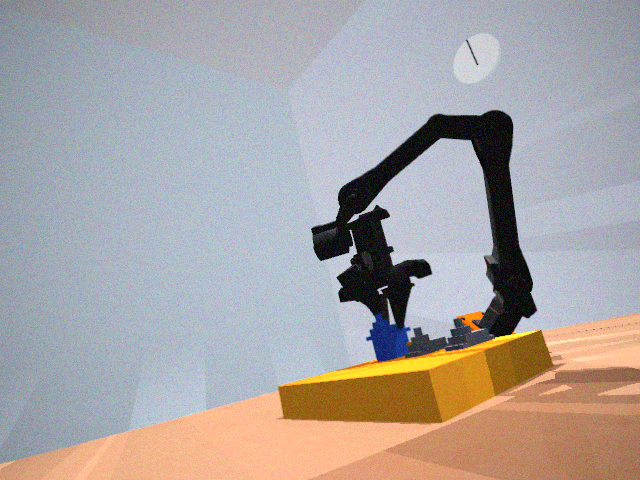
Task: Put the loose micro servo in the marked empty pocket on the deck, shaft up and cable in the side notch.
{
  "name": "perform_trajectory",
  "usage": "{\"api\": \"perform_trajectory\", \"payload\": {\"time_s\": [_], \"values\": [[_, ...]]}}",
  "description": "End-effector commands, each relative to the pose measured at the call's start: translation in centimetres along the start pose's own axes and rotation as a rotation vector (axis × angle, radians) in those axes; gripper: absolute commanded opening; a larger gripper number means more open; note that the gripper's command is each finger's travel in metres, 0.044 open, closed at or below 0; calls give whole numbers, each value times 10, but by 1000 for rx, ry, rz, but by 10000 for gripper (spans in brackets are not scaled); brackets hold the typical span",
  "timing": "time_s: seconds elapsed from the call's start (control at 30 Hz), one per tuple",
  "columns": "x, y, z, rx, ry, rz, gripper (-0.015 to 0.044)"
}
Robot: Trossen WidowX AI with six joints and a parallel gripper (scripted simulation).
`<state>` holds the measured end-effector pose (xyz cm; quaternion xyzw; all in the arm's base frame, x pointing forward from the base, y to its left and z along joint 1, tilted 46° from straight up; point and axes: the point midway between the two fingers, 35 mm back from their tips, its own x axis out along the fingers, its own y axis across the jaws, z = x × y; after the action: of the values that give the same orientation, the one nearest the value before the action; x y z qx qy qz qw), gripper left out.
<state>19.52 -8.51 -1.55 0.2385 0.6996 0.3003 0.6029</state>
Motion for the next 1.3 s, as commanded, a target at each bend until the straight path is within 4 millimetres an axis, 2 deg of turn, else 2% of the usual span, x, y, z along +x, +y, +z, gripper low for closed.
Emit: {"api": "perform_trajectory", "payload": {"time_s": [0.0,1.27], "values": [[4,0,0,6,-4,1,0],[37,0,1,6,-4,2,0]]}}
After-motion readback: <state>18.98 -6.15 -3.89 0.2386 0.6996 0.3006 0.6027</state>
